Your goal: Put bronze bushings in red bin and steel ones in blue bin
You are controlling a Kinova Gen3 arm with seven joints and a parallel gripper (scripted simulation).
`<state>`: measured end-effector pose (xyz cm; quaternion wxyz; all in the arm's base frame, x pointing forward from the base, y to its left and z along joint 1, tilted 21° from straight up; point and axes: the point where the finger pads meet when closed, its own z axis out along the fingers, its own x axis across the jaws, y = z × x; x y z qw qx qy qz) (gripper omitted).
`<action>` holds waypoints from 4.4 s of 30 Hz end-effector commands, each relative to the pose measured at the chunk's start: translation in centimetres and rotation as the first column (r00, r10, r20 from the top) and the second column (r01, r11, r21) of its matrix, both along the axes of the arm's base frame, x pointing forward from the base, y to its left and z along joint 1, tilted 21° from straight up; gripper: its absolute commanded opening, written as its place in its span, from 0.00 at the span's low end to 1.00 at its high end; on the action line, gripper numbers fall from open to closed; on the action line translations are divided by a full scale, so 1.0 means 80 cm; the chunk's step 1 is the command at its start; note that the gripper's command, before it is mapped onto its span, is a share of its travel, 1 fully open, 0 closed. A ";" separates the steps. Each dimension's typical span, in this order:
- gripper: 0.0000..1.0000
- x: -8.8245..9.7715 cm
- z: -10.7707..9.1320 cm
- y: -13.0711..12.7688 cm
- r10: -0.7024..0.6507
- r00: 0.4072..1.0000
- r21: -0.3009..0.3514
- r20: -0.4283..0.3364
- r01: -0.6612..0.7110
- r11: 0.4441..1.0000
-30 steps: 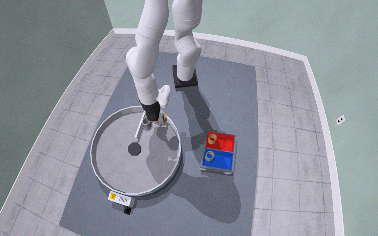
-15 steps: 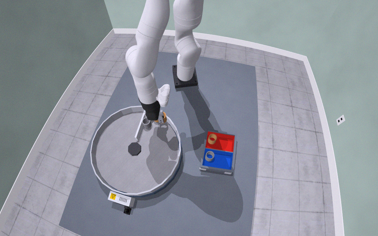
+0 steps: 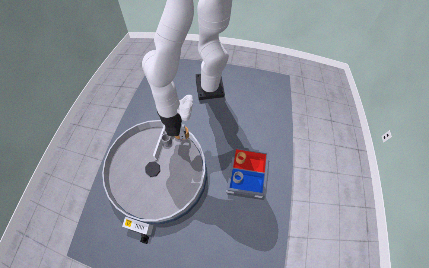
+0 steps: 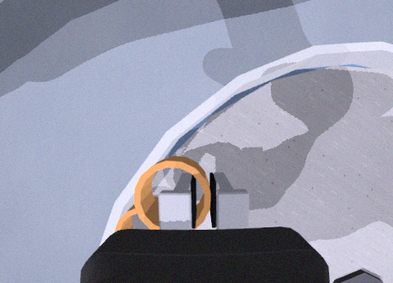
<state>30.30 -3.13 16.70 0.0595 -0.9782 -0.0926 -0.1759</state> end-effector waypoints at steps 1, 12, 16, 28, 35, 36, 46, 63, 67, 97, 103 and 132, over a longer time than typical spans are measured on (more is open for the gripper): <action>0.00 0.000 0.001 -0.001 -0.001 1.000 -0.001 0.001 0.001 1.000; 0.00 -0.002 0.007 -0.002 -0.001 1.000 -0.002 0.001 0.001 1.000; 0.00 -0.002 0.007 -0.002 -0.001 1.000 -0.002 0.001 0.001 1.000; 0.00 -0.004 0.011 -0.002 -0.001 1.000 -0.002 0.001 0.001 1.000; 0.00 -0.005 0.014 -0.003 -0.001 1.000 -0.002 0.001 0.001 1.000; 0.00 -0.005 0.014 -0.003 -0.001 1.000 -0.002 0.001 0.001 1.000; 0.00 -0.014 0.038 -0.007 -0.001 1.000 -0.002 0.001 0.001 1.000; 0.00 -0.023 0.063 -0.011 -0.001 1.000 -0.002 0.001 0.001 1.000; 0.00 -0.021 0.068 0.018 0.090 0.996 -0.034 0.013 -0.090 0.995; 0.00 -0.010 0.113 0.276 0.793 0.609 -0.339 -0.014 -0.749 0.569; 0.00 -0.009 0.115 0.291 0.820 0.572 -0.354 -0.023 -0.772 0.529; 0.00 -0.007 0.126 0.349 0.907 0.416 -0.405 -0.064 -0.842 0.357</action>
